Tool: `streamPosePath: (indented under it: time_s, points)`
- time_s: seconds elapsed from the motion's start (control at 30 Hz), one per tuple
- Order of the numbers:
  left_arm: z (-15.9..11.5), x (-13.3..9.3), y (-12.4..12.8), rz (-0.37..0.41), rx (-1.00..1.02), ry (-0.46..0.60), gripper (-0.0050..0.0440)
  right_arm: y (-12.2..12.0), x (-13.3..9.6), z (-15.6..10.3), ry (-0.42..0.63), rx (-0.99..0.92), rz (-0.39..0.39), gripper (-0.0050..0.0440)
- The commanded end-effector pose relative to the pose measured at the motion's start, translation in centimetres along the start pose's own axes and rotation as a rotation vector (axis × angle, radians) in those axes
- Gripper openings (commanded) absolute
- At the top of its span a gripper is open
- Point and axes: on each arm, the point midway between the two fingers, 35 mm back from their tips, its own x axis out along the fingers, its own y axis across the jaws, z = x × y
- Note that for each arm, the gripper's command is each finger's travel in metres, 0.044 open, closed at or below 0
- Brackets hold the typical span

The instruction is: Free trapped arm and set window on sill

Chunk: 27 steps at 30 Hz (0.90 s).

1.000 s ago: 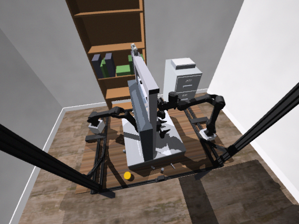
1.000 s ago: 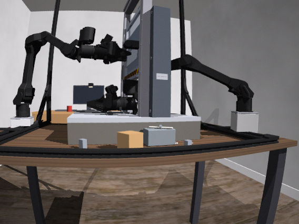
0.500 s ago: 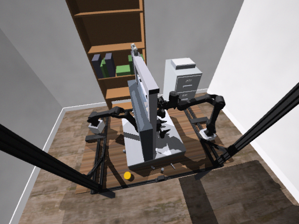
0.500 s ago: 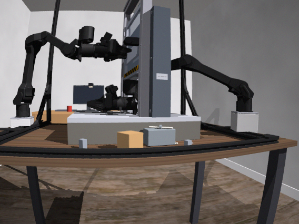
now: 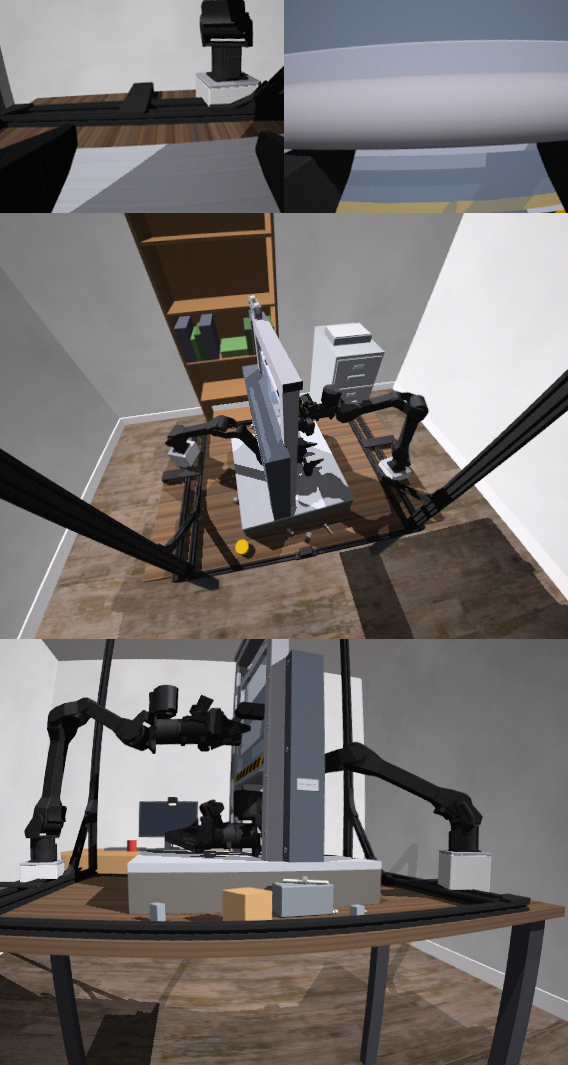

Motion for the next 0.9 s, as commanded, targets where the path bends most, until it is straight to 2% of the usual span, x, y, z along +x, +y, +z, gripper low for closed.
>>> streamPosePath:
  time_s: [0.0,0.2,0.37,0.87]
  points:
    - [0.03,0.0,-0.05,-0.001,0.003,0.0,0.04,0.25,-0.63,7.43,-0.168,-0.052,-0.008,0.04]
    - [0.03,0.0,-0.05,-0.001,0.003,0.0,0.04,0.27,-0.81,7.56,-0.174,-0.052,-0.008,0.04]
    - [0.03,0.0,-0.05,-0.001,0.003,0.0,0.04,0.27,-1.0,7.57,-0.119,-0.051,-0.009,0.04]
    - [0.03,0.0,-0.05,-0.001,0.003,0.0,0.04,0.31,-1.05,8.17,-0.072,-0.051,-0.01,0.04]
